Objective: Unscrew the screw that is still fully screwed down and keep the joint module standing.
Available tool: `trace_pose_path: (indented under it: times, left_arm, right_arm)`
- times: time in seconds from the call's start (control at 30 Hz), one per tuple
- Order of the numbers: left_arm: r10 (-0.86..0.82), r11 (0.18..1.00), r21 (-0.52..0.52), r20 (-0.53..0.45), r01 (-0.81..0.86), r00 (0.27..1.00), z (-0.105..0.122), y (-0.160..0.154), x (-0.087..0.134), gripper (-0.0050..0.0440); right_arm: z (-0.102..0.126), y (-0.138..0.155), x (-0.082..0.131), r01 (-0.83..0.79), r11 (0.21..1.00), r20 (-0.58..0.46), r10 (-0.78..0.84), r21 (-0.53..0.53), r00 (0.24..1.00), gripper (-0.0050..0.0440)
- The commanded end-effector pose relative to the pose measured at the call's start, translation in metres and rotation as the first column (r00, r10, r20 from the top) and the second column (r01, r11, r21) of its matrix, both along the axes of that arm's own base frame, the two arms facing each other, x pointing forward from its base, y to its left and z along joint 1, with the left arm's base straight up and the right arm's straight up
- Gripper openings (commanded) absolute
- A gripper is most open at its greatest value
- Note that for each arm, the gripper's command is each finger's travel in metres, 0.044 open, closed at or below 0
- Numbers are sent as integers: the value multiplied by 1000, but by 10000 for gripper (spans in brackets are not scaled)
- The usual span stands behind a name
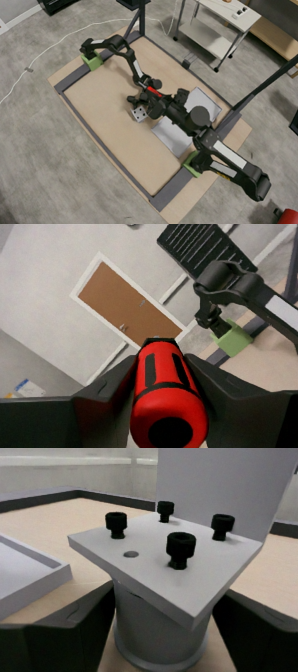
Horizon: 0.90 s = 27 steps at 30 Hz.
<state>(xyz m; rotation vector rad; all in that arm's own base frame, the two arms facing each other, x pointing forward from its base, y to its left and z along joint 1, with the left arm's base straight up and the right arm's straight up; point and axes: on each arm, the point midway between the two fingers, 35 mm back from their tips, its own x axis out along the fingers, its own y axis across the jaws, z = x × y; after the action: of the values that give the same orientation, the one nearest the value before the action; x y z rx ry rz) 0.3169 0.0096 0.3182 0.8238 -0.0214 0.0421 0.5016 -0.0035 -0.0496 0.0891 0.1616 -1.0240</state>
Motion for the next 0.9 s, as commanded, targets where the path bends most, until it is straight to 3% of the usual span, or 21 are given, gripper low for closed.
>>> trace_pose_path:
  times: [0.0,0.2,0.37,0.77,0.87]
  left_arm:
    - [33,994,-109,36,-29,999,9,11,-5,130]
    - [68,958,-283,53,-50,996,17,23,-5,130]
    - [67,958,-283,53,-49,996,17,23,-5,130]
    - [141,797,-600,67,-73,988,17,48,-9,130]
    - [141,797,-600,68,-72,988,17,48,-9,130]
  right_arm:
    - [15,0,7,3,1000,37,-3,10,999,245]
    - [15,0,7,3,1000,37,-3,10,999,245]
    - [15,0,7,3,1000,37,-3,10,999,245]
    - [15,0,7,3,1000,37,-3,10,999,245]
    - [15,0,7,3,1000,37,-3,10,999,245]
